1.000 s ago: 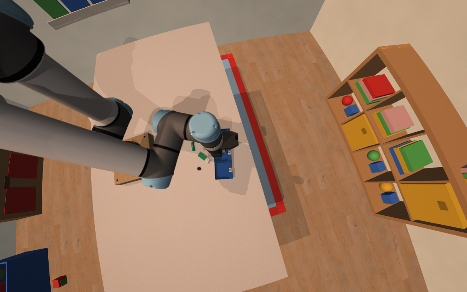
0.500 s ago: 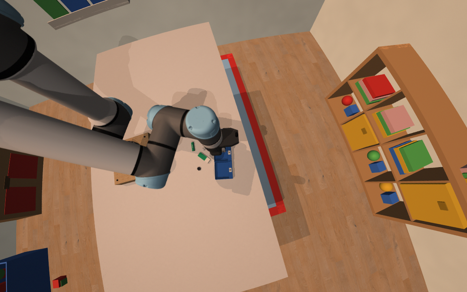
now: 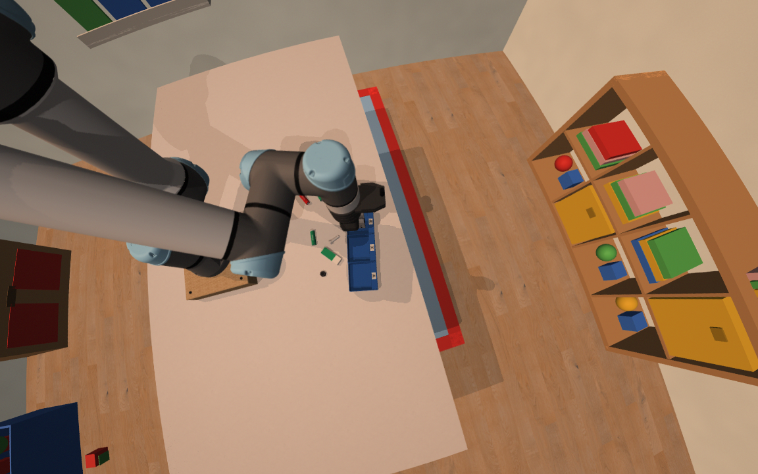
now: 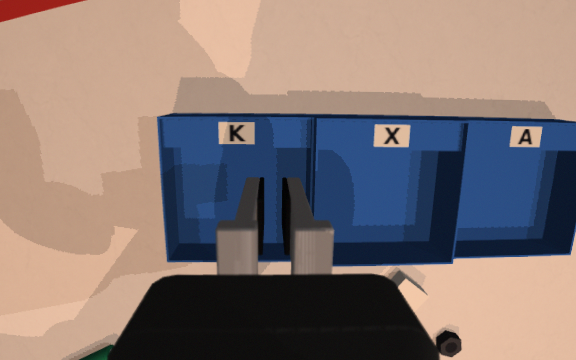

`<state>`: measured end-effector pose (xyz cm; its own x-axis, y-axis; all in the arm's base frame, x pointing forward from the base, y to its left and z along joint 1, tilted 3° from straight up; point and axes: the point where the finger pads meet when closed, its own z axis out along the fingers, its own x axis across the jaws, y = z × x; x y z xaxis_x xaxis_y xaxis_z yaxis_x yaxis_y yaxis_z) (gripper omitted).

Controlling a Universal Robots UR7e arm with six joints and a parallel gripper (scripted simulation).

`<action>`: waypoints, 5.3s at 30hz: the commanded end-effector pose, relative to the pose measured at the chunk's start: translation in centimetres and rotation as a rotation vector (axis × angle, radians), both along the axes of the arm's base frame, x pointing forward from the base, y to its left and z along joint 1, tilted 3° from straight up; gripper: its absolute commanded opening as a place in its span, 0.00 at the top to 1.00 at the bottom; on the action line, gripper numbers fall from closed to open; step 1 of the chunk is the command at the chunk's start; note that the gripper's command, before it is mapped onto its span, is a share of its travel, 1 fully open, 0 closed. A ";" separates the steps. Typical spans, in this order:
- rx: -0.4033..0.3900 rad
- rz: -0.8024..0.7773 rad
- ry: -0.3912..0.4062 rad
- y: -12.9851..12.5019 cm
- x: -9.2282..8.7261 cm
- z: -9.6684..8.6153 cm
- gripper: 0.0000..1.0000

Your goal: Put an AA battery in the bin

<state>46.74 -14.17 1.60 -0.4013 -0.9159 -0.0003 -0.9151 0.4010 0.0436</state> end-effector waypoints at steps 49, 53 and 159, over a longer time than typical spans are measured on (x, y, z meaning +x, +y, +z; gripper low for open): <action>-0.001 -0.001 0.000 2.4 0.9 -5.2 0.69; -0.001 -0.001 0.000 2.4 0.9 -5.2 0.69; -0.014 -0.367 0.009 3.1 -4.4 9.1 0.40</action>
<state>44.31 -11.29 11.94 -0.6035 -0.7973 0.0096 -0.7958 0.6031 0.0551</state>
